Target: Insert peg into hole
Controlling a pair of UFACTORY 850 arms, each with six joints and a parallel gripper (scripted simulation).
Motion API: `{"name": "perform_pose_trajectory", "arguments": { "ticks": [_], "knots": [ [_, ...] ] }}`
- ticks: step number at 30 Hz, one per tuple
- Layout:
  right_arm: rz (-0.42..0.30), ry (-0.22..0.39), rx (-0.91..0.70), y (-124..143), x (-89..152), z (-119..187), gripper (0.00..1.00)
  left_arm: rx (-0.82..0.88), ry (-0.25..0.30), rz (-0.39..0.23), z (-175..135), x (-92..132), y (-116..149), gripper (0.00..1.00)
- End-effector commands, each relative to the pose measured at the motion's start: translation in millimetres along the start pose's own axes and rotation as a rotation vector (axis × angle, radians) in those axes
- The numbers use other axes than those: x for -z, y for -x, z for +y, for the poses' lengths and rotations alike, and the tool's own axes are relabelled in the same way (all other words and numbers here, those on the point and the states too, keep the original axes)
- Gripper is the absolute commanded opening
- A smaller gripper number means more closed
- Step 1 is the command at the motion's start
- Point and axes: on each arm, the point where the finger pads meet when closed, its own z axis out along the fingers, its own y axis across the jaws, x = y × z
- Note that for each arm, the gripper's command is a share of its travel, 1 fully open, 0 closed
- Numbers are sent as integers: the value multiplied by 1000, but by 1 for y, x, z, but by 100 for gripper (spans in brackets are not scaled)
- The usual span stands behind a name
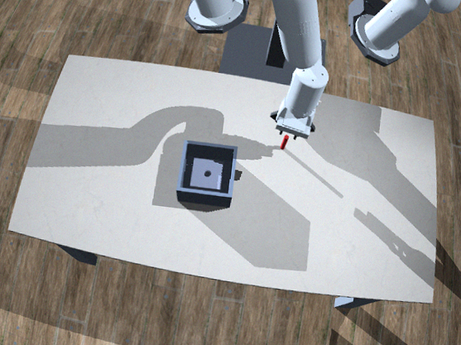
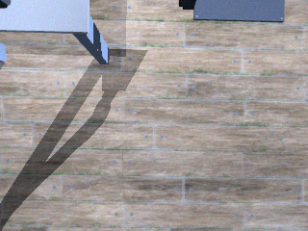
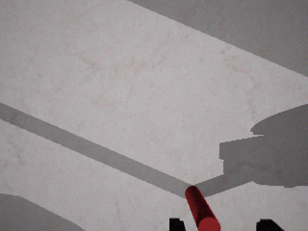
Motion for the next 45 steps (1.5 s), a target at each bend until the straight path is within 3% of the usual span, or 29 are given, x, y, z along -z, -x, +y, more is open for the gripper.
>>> {"name": "perform_pose_trajectory", "arguments": {
  "ticks": [1, 7, 13, 27, 28, 45],
  "knots": [
    [5, 4, -17, -1, -18, 1, 44, -7, 0, 11, 0, 1, -3, 100],
    [6, 3, -17, 0, -41, 1, 44, -7, 0, 11, 0, 1, -3, 100],
    [6, 3, -17, 0, -50, 1, 44, -7, 0, 11, 0, 1, -3, 100],
    [6, 3, -7, 0, -52, 1, 44, -7, 0, 11, 0, 1, -3, 100],
    [6, 3, -7, 0, -52, 1, 0, -7, 0, 11, 0, 1, -3, 100],
    [6, 3, -17, 0, -52, 1, 0, -7, 0, 11, 0, 1, -3, 100]
  ]
}}
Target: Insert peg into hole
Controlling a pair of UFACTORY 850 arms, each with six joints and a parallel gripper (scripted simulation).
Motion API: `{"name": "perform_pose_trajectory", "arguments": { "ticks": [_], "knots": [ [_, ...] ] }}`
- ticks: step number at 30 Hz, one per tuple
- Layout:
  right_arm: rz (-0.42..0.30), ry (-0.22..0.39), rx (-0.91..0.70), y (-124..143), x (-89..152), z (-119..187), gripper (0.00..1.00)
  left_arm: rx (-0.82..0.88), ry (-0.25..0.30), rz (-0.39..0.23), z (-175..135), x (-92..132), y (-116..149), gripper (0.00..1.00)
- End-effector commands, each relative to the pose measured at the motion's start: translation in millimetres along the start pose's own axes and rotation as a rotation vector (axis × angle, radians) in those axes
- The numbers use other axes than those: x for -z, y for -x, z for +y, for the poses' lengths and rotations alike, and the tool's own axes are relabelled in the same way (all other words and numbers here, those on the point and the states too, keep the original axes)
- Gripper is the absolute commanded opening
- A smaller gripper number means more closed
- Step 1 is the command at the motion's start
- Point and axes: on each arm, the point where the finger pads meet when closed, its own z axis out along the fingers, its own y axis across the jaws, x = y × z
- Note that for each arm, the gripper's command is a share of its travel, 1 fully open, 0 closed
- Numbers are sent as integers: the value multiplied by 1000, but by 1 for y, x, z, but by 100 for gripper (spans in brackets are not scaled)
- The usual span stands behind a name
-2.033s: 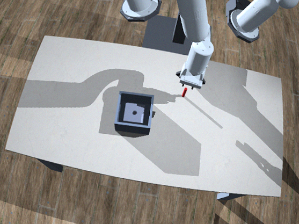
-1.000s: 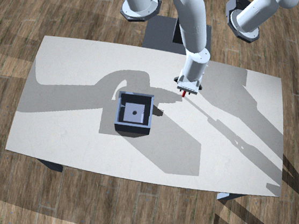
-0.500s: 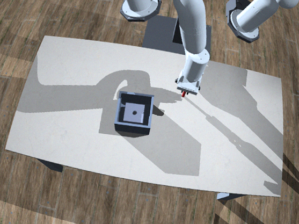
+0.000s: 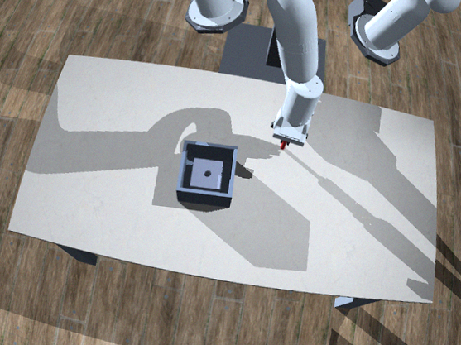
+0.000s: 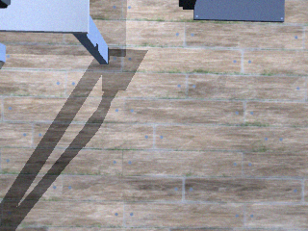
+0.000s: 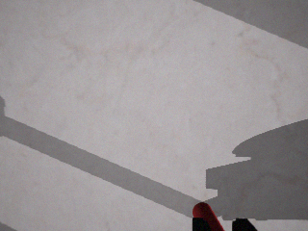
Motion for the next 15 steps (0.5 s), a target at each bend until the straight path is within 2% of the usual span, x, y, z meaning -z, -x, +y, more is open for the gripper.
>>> {"name": "perform_pose_trajectory", "arguments": {
  "ticks": [1, 7, 13, 15],
  "knots": [
    [4, 7, -19, -1, 1, 2, 0, -6, 0, 11, 0, 1, -3, 100],
    [4, 7, -19, -1, 18, 2, 0, -6, 0, 11, 0, 1, -3, 100],
    [3, 8, -19, -1, 56, 2, 0, -6, 0, 11, 0, 1, -3, 100],
    [3, 8, -19, -1, 56, 2, 0, -6, 0, 11, 0, 1, -3, 100]
  ]
}}
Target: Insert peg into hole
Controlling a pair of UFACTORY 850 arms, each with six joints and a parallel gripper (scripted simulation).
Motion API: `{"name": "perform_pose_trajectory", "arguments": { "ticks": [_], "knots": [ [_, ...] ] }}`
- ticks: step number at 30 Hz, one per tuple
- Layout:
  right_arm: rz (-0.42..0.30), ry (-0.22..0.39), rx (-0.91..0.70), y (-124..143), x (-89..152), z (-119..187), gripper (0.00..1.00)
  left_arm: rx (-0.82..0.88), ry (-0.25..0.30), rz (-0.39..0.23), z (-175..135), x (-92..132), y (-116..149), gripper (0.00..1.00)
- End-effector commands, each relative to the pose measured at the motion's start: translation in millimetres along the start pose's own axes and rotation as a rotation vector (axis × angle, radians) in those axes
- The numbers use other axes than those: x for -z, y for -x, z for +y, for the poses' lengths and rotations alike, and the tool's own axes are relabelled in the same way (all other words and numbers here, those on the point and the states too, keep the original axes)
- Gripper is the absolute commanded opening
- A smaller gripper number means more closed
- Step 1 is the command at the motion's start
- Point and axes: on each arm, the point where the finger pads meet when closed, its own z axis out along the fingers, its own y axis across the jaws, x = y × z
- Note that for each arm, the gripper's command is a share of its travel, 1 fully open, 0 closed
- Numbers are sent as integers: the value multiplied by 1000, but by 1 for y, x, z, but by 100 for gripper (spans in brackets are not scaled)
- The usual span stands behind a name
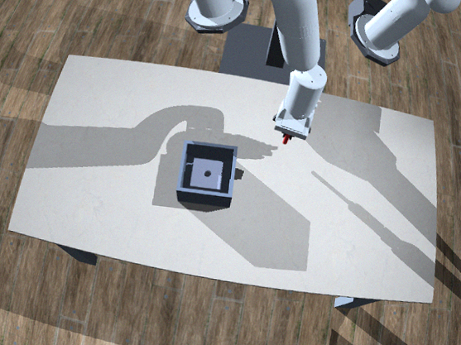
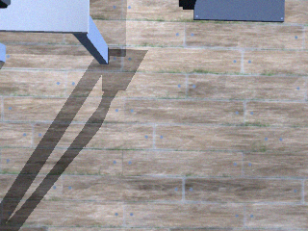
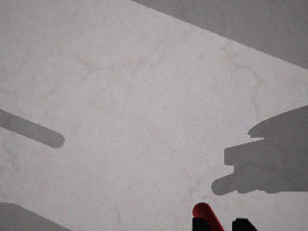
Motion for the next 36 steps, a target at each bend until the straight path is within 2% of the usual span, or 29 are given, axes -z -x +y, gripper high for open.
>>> {"name": "perform_pose_trajectory", "arguments": {
  "ticks": [1, 7, 11, 26, 34, 36],
  "knots": [
    [-3, 12, 8, -1, 22, 2, 0, -6, 0, 11, 0, 1, -3, 100],
    [-6, -6, 8, -1, 61, -3, 0, -6, 0, 11, 0, 1, -3, 100],
    [-5, -6, 8, -1, 75, -3, 0, -6, 0, 11, 0, 1, -3, 100],
    [-5, -6, 26, -3, 78, -2, 0, -6, 0, 11, 0, 1, -3, 100],
    [-6, -9, 27, -23, 78, 10, 0, -6, 0, 11, 0, 1, -3, 100],
    [-6, -10, 27, -35, 79, 18, 0, -6, 0, 11, 0, 1, -3, 100]
  ]
}}
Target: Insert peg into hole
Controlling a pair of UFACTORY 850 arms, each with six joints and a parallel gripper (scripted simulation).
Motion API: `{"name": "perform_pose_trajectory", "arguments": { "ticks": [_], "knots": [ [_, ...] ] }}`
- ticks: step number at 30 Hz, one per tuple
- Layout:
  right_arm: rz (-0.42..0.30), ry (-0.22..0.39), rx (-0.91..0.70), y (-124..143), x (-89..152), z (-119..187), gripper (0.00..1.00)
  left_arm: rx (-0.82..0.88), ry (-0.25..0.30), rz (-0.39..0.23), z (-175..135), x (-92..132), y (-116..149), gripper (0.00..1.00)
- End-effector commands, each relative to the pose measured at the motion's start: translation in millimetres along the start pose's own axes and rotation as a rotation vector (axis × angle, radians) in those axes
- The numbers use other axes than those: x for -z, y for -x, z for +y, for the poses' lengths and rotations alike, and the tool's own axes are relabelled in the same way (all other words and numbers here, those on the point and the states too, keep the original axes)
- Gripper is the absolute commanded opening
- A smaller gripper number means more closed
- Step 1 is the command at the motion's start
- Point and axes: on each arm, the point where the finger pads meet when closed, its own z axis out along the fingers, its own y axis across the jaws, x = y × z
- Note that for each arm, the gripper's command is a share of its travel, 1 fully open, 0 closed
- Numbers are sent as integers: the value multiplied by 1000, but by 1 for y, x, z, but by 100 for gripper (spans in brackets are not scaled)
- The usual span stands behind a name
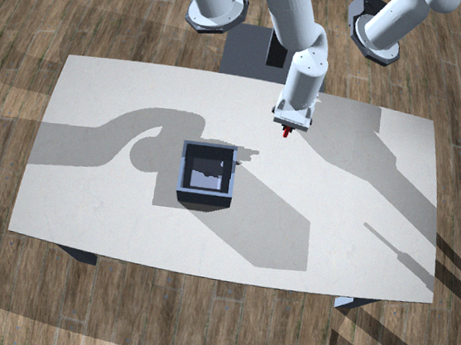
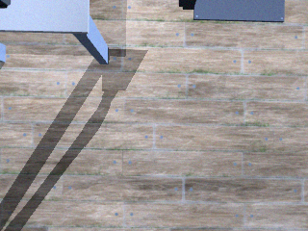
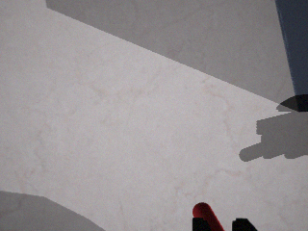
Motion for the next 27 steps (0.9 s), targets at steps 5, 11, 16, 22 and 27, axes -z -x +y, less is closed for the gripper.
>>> {"name": "perform_pose_trajectory", "arguments": {
  "ticks": [5, 11, 16, 22, 27],
  "knots": [
    [-1, -2, 11, -55, 2, 40, 0, -6, 0, 11, 0, 1, -3, 100],
    [1, -3, 11, -108, 3, 92, 0, -6, 0, 11, 0, 1, -3, 100],
    [2, -1, 10, -131, 3, 120, 0, -6, 0, 11, 0, 1, -3, 100],
    [4, 3, 10, -161, 3, 163, 0, -6, 0, 11, 0, 1, -3, 100],
    [5, 6, 9, -171, 2, 180, 0, -6, 0, 11, 0, 1, -3, 100]
  ]
}}
